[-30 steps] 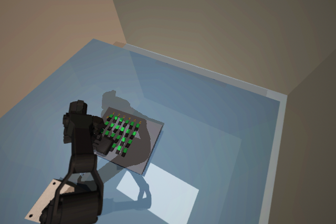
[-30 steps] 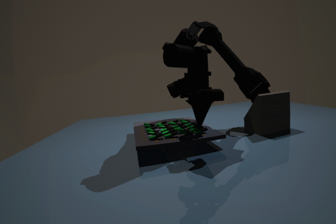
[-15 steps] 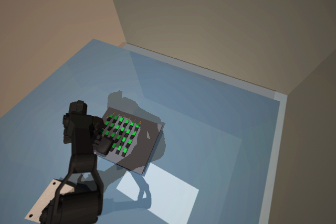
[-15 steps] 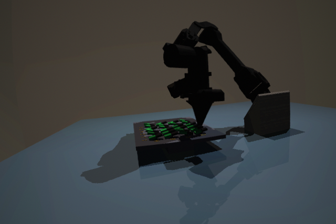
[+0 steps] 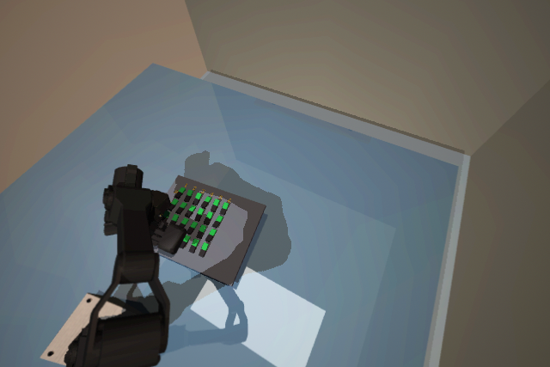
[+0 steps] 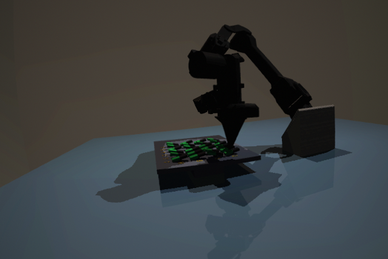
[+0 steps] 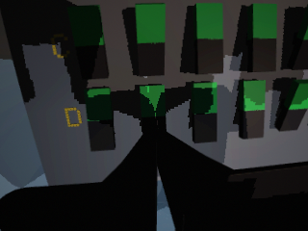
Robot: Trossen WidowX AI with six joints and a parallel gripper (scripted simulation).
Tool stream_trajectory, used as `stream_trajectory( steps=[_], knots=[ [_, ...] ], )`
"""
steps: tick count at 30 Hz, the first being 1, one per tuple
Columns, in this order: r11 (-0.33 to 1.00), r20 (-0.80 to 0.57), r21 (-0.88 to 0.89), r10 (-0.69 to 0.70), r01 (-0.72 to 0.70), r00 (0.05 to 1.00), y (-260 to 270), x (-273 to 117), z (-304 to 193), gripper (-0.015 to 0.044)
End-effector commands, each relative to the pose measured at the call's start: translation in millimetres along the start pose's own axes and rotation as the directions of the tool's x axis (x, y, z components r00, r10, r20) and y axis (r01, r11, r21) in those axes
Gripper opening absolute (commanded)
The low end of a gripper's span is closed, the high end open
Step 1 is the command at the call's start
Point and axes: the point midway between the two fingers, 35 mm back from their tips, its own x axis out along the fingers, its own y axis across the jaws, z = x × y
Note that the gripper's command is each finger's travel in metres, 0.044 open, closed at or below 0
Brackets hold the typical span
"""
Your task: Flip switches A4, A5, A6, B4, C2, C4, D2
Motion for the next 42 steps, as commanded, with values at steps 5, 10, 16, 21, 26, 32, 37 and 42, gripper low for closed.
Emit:
stream_trajectory(
  steps=[5, 10, 16, 21, 26, 32, 37, 42],
  knots=[
    [1.0, 0.002, -0.004, -0.005, 0.005, 1.0, -0.5, 1.5, -0.1, 0.0],
    [1.0, 0.002, -0.004, -0.005, 0.005, 1.0, -0.5, 2.2, -0.2, 0.0],
    [1.0, 0.002, -0.004, -0.005, 0.005, 1.0, -0.5, 3.0, -0.2, 0.0],
    [1.0, 0.002, -0.004, -0.005, 0.005, 1.0, -0.6, 3.6, -0.2, 0.0],
    [1.0, 0.002, -0.004, -0.005, 0.005, 1.0, -0.6, 4.3, -0.2, 0.0],
    [1.0, 0.002, -0.004, -0.005, 0.005, 1.0, -0.6, 5.1, -0.2, 0.0],
    [1.0, 0.002, -0.004, -0.005, 0.005, 1.0, -0.6, 5.8, -0.3, 0.0],
    [1.0, -0.012, -0.003, 0.002, -0.002, 1.0, 1.3, -26.3, 3.1, 0.0]
  ],
)
